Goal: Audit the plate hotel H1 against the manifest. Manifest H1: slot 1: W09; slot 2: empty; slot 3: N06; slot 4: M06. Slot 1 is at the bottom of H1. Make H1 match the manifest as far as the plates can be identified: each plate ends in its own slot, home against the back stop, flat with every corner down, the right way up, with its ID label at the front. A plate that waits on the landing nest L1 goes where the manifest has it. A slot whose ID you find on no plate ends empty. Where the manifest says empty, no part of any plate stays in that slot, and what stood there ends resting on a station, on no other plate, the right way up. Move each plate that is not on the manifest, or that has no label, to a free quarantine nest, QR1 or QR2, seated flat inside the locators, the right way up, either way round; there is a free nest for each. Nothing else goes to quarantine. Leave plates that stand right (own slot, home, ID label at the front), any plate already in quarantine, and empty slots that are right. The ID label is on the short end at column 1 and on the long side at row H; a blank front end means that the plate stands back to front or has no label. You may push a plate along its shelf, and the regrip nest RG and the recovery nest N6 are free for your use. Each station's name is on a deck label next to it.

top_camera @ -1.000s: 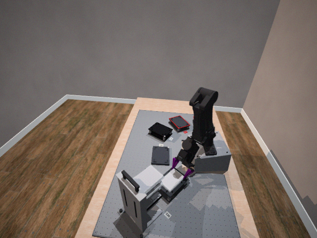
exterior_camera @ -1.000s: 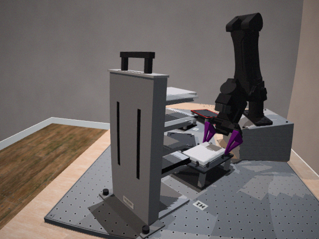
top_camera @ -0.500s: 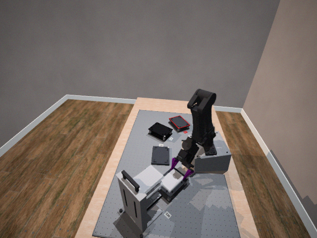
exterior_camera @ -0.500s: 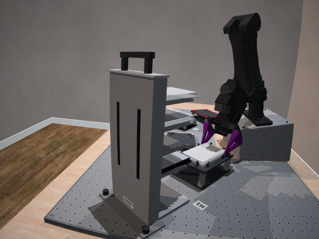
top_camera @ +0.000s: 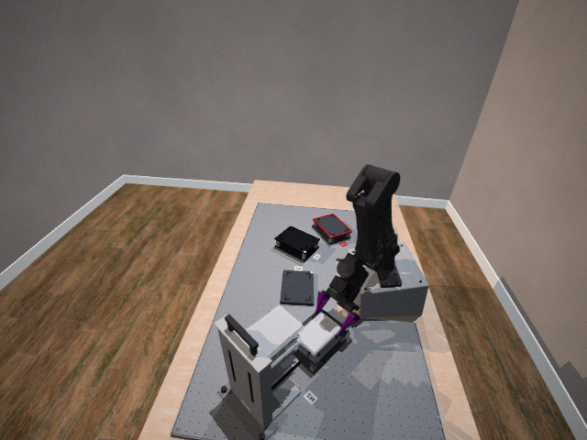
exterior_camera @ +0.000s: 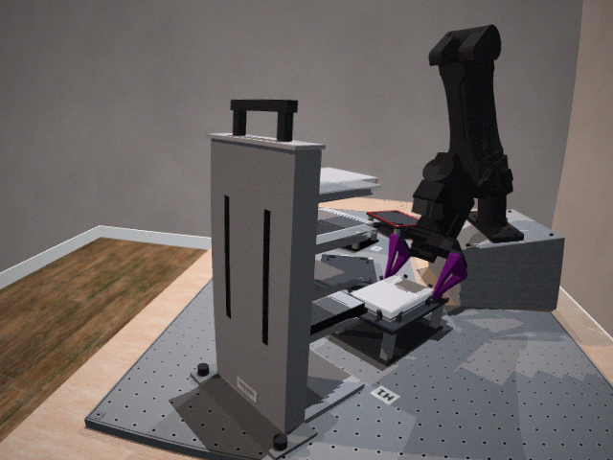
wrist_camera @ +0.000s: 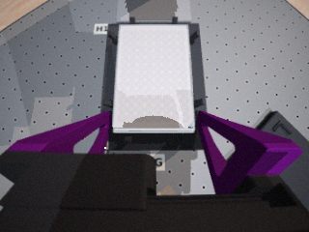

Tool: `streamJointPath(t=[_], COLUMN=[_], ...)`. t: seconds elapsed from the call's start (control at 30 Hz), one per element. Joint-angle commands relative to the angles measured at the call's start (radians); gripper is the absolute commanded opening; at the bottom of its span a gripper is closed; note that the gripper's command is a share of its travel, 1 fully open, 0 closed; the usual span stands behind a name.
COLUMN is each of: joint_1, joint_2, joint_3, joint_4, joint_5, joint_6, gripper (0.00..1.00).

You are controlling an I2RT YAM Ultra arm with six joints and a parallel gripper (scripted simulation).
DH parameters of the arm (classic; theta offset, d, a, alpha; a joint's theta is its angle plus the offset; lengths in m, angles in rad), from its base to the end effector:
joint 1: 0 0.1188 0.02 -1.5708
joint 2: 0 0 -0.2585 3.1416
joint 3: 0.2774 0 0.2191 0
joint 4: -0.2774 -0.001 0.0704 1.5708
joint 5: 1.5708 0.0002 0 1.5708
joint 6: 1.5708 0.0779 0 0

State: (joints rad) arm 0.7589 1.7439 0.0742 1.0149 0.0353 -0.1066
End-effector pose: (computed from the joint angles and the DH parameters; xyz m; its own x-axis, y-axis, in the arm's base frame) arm 0.1615 0.1507 0.0674 -0.3684 -0.4959 -0.7864 -0.7106 0.6956 -0.1058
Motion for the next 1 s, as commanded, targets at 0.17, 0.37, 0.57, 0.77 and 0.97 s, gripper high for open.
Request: streamJointPath(t=[0.17, 0.37, 0.57, 0.77, 0.97], joint_1=[0.0, 0.003, 0.009, 0.014, 0.02], joint_2=[-0.001, -0.062, -0.184, -0.263, -0.378], joint_3=[0.001, 0.001, 0.002, 0.006, 0.016], joint_4=[-0.002, -0.062, -0.186, -0.269, -0.393], joint_5=[0.0, 0.002, 0.007, 0.01, 0.016], joint_6=[-0.003, -0.001, 0.003, 0.006, 0.01], gripper=[1.0, 1.0, 1.0, 1.0, 1.0])
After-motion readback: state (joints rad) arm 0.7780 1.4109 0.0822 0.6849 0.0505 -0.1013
